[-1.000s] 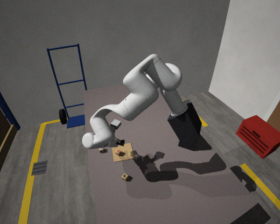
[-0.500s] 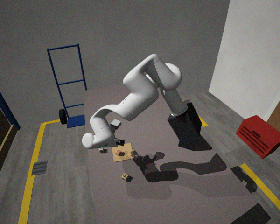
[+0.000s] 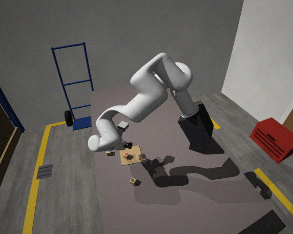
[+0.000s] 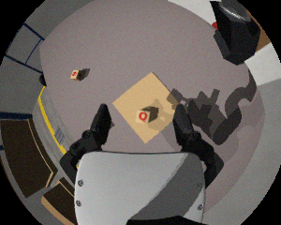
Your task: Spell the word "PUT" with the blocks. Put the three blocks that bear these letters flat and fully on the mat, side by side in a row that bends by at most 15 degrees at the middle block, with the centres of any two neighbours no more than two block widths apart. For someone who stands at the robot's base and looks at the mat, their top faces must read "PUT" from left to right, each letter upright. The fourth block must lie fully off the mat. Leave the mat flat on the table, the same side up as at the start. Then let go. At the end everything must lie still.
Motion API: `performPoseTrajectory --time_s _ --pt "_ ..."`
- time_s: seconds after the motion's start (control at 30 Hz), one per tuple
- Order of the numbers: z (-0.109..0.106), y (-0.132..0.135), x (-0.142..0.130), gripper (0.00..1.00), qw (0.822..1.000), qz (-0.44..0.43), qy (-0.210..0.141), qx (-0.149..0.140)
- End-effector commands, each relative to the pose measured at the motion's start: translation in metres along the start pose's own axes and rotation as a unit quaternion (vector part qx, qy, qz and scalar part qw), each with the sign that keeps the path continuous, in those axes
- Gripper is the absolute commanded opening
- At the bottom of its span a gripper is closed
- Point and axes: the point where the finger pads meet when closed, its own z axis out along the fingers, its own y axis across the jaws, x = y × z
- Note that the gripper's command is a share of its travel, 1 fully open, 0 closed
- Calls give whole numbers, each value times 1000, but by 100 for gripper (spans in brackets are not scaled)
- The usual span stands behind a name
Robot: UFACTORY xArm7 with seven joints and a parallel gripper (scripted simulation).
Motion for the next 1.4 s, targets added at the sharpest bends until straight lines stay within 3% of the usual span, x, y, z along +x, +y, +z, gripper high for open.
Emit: performPoseTrajectory --time_s 0.0,0.07,0.17,0.23,0.27,1.37 --pt "-12 -44 -14 100 1000 -1 -4 -3" --pt "-17 -69 -19 100 1000 -1 -5 -3" --pt "-17 -69 -19 100 1000 -1 -5 -3" --pt "-21 -112 -23 100 1000 2 -4 0" --pt "-21 -121 -24 100 1000 2 -3 0" --pt "-22 -122 -24 100 1000 2 -3 1"
